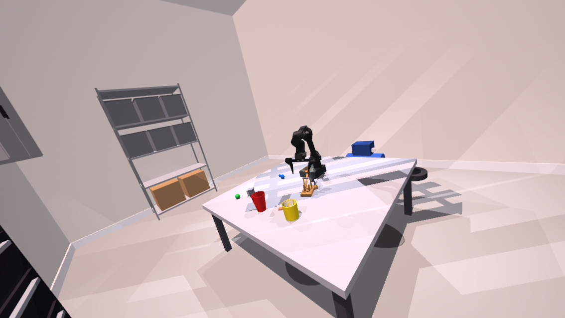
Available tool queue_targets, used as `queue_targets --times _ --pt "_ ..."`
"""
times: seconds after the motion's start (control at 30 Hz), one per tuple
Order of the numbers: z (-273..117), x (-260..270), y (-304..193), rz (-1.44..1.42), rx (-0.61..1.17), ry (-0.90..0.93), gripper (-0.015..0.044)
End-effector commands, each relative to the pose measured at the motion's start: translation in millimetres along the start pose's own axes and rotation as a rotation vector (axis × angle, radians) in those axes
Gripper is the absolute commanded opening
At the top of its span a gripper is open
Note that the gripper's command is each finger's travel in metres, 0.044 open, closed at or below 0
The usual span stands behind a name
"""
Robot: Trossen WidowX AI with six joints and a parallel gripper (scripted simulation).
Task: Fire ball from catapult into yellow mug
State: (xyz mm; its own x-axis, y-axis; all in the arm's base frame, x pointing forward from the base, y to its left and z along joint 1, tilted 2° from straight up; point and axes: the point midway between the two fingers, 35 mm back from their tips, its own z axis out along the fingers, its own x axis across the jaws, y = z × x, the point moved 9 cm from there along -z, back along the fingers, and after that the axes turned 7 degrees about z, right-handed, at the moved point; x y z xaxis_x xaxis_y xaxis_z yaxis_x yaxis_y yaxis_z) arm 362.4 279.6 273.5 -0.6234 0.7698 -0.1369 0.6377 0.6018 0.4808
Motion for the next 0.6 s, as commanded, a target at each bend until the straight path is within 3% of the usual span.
queue_targets --times 0.0,0.27,0.57 --pt "-3.8 -23.2 14.7 0.11 -0.083 0.018 0.044" --pt "-17.6 -60.4 34.1 0.262 -0.221 0.036 0.044" --pt "-18.9 -63.6 35.5 0.274 -0.233 0.037 0.044"
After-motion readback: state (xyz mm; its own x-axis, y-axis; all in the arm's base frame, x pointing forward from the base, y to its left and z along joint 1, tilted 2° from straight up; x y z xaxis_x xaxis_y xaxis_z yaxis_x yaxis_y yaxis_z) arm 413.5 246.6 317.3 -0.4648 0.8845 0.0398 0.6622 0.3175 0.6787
